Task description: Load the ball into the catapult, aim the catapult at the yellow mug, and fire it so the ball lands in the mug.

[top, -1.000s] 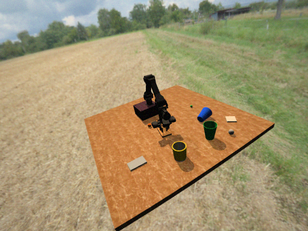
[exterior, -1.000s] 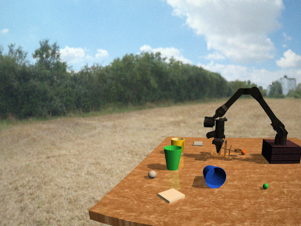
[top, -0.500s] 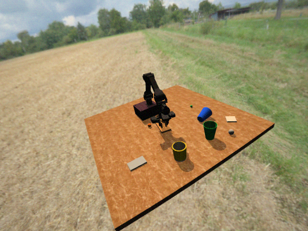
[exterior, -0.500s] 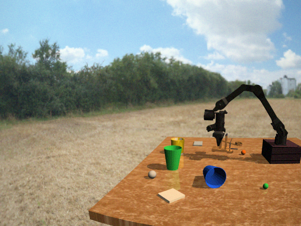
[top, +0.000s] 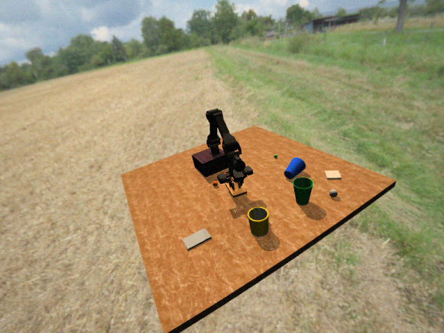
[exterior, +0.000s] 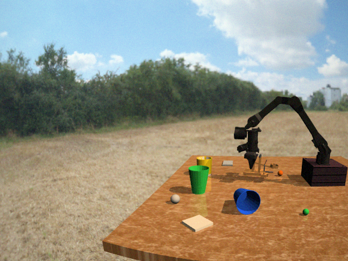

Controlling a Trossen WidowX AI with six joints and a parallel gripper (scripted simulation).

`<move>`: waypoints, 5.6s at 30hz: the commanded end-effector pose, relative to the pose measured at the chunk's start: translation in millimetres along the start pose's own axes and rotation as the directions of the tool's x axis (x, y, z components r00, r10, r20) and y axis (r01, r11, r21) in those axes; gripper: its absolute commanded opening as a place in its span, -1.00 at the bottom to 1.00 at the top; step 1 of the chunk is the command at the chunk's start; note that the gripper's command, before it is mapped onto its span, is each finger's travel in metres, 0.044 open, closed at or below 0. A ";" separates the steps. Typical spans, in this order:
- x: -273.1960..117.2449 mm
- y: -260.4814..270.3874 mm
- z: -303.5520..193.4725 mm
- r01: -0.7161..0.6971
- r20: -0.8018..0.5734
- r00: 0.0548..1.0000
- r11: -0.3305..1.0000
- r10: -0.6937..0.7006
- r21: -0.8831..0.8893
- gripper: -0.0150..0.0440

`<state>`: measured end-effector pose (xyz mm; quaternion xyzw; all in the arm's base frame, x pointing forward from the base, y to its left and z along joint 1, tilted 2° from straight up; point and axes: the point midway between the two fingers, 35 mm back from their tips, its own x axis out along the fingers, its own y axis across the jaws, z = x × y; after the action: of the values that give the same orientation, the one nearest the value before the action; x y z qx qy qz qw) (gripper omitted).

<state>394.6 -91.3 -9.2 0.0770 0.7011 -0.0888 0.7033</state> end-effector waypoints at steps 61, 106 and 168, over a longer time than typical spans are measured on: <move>-20.2 0.1 -4.0 -0.002 -0.007 1.000 1.000 0.002 -0.004 1.00; 32.9 0.2 -4.6 -0.002 -0.007 1.000 1.000 0.002 -0.004 1.00; 27.7 0.3 -1.2 -0.001 -0.002 1.000 1.000 0.001 0.000 -0.49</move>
<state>393.3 -91.0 -37.8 0.0778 0.7023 -0.0883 0.7021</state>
